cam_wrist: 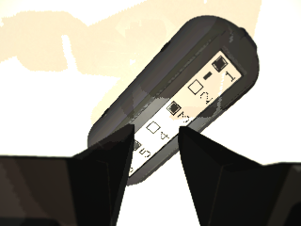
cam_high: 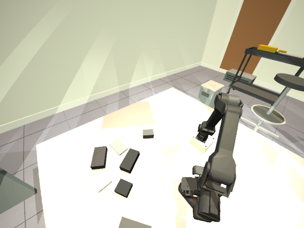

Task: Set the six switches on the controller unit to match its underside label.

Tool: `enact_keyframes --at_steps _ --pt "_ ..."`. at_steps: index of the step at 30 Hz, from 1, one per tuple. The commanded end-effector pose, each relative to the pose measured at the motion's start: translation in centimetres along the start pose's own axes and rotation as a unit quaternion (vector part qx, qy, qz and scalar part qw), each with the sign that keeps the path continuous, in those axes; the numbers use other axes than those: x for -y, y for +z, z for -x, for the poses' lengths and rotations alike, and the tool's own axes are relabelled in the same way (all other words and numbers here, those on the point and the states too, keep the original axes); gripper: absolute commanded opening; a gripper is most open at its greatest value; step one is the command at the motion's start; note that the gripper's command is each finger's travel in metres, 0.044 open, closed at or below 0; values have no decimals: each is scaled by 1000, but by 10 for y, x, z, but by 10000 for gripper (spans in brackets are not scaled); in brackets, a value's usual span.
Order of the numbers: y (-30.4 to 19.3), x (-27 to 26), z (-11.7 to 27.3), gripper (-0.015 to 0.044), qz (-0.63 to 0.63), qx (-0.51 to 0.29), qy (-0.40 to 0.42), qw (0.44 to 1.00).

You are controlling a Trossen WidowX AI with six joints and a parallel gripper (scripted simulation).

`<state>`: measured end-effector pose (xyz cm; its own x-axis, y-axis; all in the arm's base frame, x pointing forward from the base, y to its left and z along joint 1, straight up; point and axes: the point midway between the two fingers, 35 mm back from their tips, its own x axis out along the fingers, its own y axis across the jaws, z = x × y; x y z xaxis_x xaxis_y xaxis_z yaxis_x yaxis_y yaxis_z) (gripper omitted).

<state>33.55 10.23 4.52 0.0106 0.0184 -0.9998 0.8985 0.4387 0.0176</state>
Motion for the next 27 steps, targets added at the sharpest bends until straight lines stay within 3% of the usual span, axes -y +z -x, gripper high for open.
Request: enact_keyframes --at_steps 1,3,10,18,27 --pt "1 -1 -2 46 214 -20 -19 976" --pt "2 -3 0 0 301 -27 -22 953" --pt "4 -6 5 0 579 -56 -20 813" --pt "7 -9 12 0 822 -89 2 562" --pt "9 -11 17 0 948 -107 37 297"
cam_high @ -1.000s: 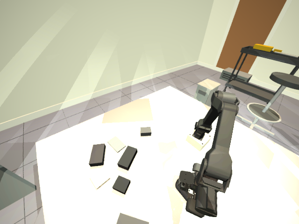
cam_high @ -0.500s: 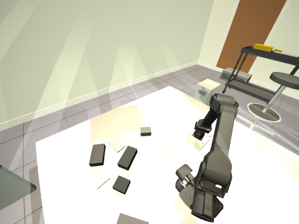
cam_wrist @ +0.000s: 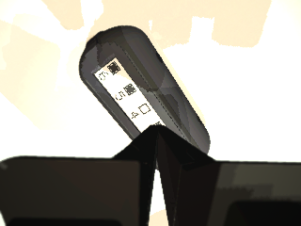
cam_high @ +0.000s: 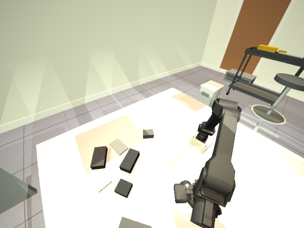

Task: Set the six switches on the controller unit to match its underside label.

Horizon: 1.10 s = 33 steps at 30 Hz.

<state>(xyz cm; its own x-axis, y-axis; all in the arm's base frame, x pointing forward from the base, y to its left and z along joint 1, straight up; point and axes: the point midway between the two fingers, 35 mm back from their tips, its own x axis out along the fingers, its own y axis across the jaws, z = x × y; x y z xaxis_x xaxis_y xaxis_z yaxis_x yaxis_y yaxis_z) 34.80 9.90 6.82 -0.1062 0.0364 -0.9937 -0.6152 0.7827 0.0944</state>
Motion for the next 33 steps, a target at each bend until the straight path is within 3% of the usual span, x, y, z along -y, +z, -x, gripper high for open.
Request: enact_keyframes --at_steps 1,10,22,33 --pt "1 2 -4 0 395 -16 55 917" --pt "2 4 1 0 643 2 81 761" --pt "2 6 9 0 877 46 101 467" --pt "2 6 9 0 880 46 101 461"
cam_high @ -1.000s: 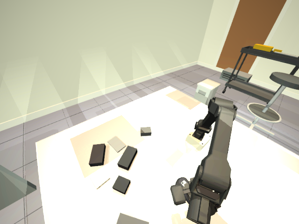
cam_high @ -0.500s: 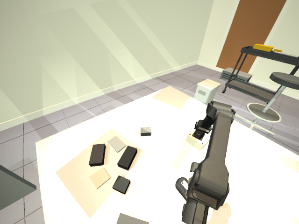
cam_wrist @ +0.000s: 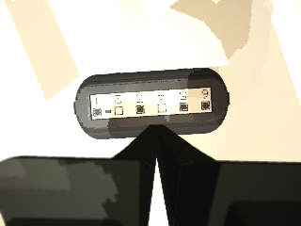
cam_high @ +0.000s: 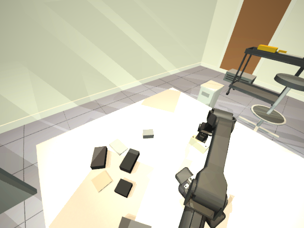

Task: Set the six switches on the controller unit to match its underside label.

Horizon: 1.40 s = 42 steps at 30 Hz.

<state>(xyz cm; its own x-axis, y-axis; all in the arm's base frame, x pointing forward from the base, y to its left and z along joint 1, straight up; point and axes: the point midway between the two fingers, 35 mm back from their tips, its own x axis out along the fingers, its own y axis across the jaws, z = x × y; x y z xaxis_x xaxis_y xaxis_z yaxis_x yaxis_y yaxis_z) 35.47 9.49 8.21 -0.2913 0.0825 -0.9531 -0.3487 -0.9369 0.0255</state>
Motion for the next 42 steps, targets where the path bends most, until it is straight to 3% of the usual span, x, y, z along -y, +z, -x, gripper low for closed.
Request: enact_keyframes --at_steps 1,17,20,26,34,42 --pt "-1 0 -5 0 33 14 1 999" --pt "-1 0 -5 0 33 14 1 999" --pt "-1 1 -6 79 5 12 2 1000" --pt "2 6 -8 236 -244 -9 1 970" --pt "5 14 -12 440 -559 -32 -17 829" --pt "9 22 -15 440 -806 -39 -50 589"
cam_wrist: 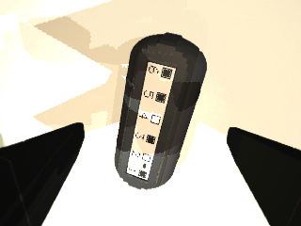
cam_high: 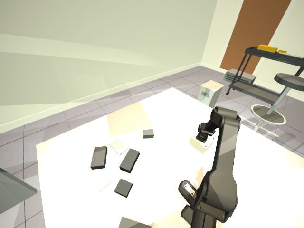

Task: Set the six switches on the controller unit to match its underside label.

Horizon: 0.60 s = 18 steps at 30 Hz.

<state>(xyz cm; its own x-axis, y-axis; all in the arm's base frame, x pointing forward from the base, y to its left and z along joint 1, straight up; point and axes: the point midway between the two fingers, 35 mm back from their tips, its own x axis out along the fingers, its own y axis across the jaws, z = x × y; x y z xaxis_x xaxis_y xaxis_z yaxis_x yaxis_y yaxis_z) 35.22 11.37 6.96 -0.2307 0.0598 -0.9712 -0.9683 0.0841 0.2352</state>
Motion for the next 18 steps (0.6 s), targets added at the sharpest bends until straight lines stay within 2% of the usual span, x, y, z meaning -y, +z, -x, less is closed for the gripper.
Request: enact_keyframes --at_steps 1,7,18 --pt "7 -3 -1 440 -325 0 -33 945" --pt "13 -5 -3 440 -557 18 -50 829" --pt "22 -8 -6 440 -807 56 -60 585"
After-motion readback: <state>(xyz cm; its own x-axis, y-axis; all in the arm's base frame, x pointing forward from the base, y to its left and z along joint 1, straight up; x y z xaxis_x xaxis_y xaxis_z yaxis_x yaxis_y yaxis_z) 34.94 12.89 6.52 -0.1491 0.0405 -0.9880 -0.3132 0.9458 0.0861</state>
